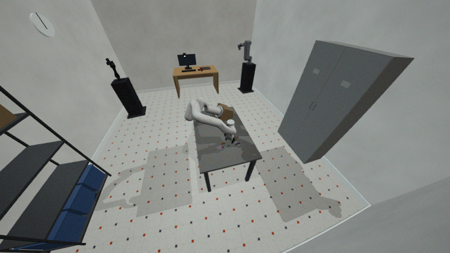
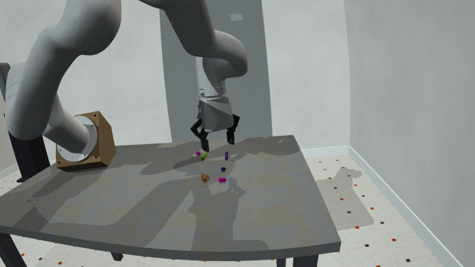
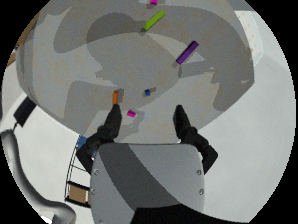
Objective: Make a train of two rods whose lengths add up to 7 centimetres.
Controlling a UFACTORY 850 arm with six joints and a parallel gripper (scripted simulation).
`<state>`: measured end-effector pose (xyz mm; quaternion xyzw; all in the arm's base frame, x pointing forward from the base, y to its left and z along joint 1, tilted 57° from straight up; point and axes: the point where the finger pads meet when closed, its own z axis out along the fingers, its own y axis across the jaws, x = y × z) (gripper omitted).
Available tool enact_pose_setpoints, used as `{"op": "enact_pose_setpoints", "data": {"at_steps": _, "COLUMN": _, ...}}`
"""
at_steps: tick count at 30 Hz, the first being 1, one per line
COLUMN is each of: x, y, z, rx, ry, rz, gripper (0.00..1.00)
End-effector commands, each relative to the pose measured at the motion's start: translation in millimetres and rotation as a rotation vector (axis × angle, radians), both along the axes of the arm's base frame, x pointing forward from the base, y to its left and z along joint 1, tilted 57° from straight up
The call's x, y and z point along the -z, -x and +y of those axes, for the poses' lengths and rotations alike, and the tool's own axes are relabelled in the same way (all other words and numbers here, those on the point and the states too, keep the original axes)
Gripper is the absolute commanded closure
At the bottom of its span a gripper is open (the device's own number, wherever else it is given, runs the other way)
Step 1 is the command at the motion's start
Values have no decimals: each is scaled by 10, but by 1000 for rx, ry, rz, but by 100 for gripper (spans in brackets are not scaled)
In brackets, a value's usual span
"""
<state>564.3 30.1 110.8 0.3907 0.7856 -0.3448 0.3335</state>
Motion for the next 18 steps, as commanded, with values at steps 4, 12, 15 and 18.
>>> {"op": "enact_pose_setpoints", "data": {"at_steps": 4, "x": -67, "y": -30, "z": -23, "rx": -83, "ry": 39, "rz": 141, "gripper": 0}}
{"op": "enact_pose_setpoints", "data": {"at_steps": 12, "x": -79, "y": -34, "z": -28, "rx": -98, "ry": 46, "rz": 164, "gripper": 76}}
{"op": "enact_pose_setpoints", "data": {"at_steps": 15, "x": -79, "y": -34, "z": -28, "rx": -98, "ry": 46, "rz": 164, "gripper": 76}}
{"op": "enact_pose_setpoints", "data": {"at_steps": 18, "x": -79, "y": -34, "z": -28, "rx": -98, "ry": 46, "rz": 164, "gripper": 76}}
